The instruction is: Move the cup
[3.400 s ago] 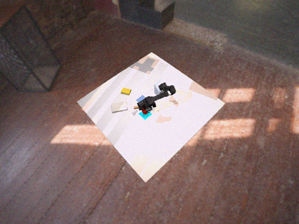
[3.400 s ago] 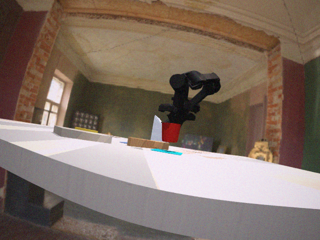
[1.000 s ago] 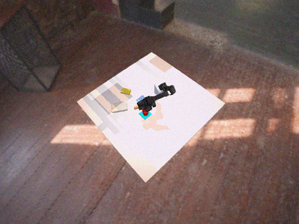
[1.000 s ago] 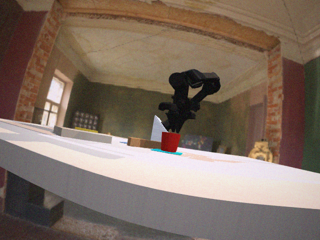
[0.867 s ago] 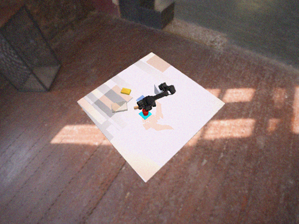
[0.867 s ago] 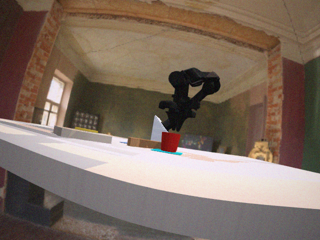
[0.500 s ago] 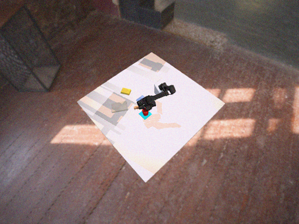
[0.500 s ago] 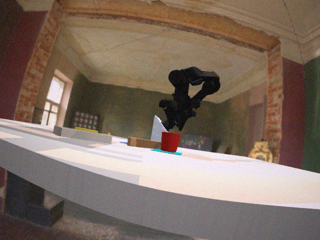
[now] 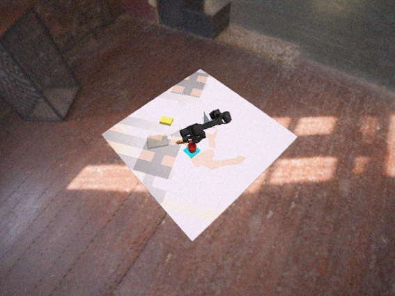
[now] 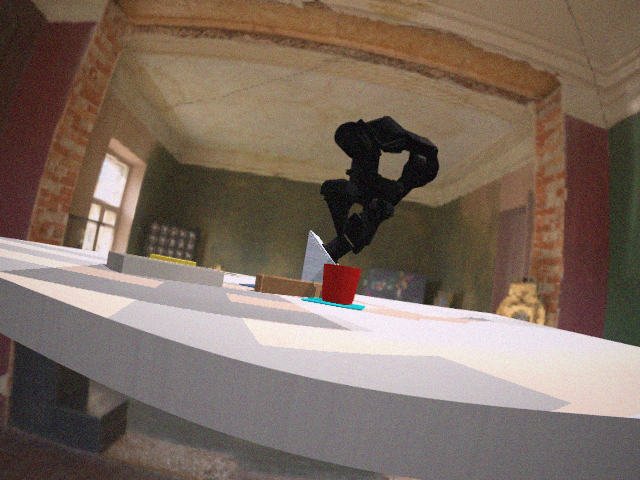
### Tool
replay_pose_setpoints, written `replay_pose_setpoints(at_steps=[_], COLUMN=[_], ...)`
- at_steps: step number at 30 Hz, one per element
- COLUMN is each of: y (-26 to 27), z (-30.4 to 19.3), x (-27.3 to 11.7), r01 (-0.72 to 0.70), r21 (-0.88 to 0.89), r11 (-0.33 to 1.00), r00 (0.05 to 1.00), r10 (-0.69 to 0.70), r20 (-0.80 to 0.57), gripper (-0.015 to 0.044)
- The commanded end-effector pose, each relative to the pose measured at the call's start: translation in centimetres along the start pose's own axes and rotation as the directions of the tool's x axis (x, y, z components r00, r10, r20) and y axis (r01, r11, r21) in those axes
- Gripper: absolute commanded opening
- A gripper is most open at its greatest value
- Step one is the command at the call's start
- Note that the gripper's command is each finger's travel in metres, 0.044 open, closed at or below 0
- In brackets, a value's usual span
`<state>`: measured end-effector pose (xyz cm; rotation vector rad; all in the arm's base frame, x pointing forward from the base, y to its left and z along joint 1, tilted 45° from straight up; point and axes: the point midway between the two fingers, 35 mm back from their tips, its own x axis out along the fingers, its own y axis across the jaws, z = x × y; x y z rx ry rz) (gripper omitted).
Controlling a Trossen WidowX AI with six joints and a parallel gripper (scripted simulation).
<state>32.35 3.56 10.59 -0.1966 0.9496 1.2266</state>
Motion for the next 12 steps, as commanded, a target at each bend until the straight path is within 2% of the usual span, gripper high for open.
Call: replay_pose_setpoints(at_steps=[1,6,12], y=[0.0,-0.1,-0.1], z=[0.0,0.0,0.0], x=[-1.3,-2.6,-2.2], r01=[0.0,-0.001,0.003], r21=[-0.007,-0.008,-0.002], r11=[1.0,1.0,1.0], r00=[1.0,1.0,1.0], r10=[0.0,0.001,-0.003], r20=[-0.004,-0.003,0.001], gripper=[0.044,0.044,0.044])
